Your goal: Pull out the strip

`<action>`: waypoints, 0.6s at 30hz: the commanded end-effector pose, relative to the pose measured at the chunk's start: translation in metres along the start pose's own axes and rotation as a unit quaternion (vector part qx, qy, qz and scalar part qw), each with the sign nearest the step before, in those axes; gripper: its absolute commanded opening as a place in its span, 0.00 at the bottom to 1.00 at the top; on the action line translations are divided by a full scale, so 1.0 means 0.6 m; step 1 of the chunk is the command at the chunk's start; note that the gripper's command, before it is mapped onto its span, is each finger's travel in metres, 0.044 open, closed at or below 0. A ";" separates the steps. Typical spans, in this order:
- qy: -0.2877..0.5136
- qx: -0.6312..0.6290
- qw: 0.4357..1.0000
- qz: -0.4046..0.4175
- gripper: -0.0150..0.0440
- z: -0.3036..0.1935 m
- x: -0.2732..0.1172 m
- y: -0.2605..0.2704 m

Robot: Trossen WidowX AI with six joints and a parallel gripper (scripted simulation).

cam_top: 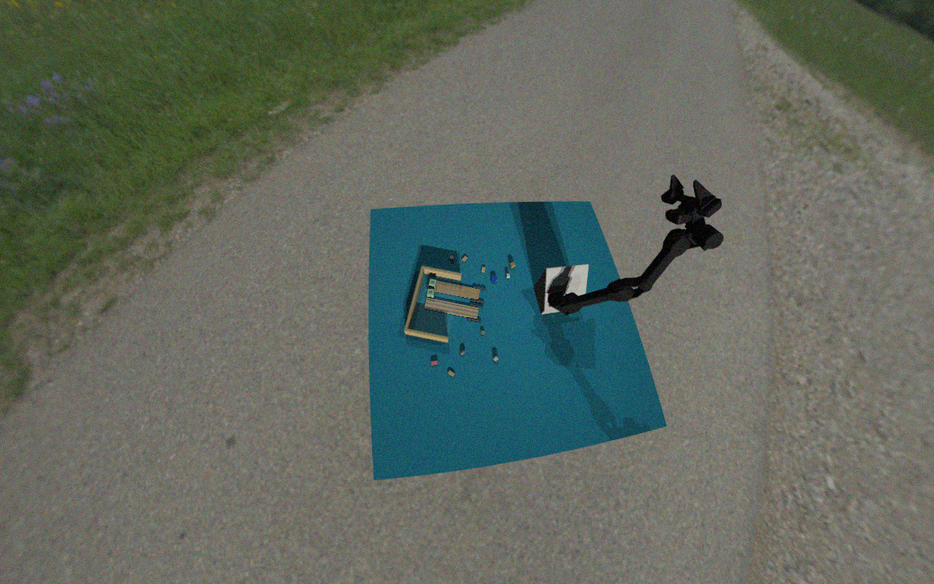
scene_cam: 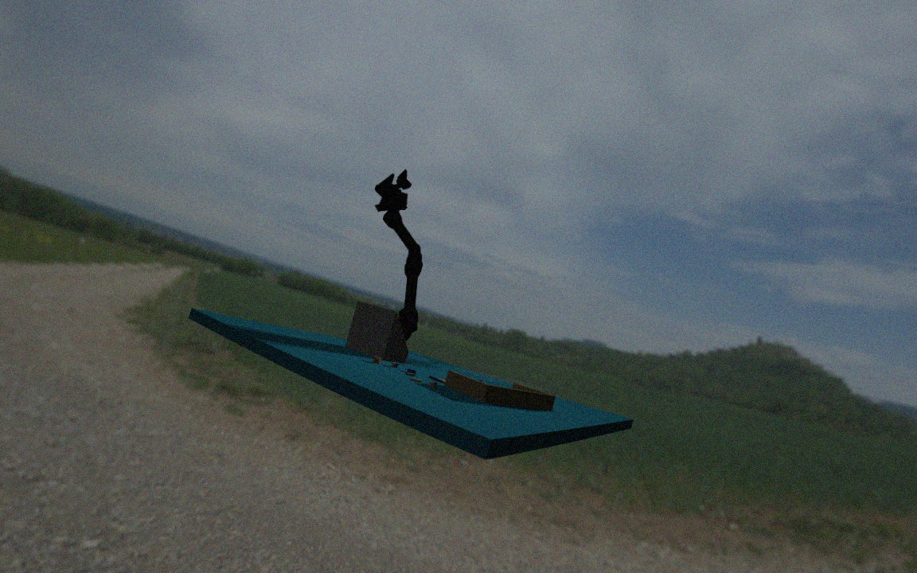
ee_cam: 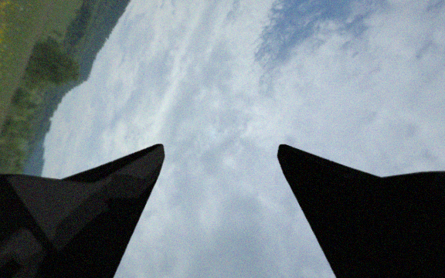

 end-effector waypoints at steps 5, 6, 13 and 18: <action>-0.038 0.101 0.994 0.011 0.93 0.050 0.074 0.038; -0.048 0.130 0.990 0.016 0.93 0.067 0.094 0.049; -0.111 0.314 0.940 0.068 0.93 0.201 0.208 0.122; -0.144 0.432 0.882 0.122 0.93 0.314 0.262 0.174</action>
Point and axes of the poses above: the point midway between the two fingers, 35 mm back from their tips, its own x axis out along the fingers, its own y axis across the jaws, z = x × y, the point moved 4 cm from there along -x, back along the fingers
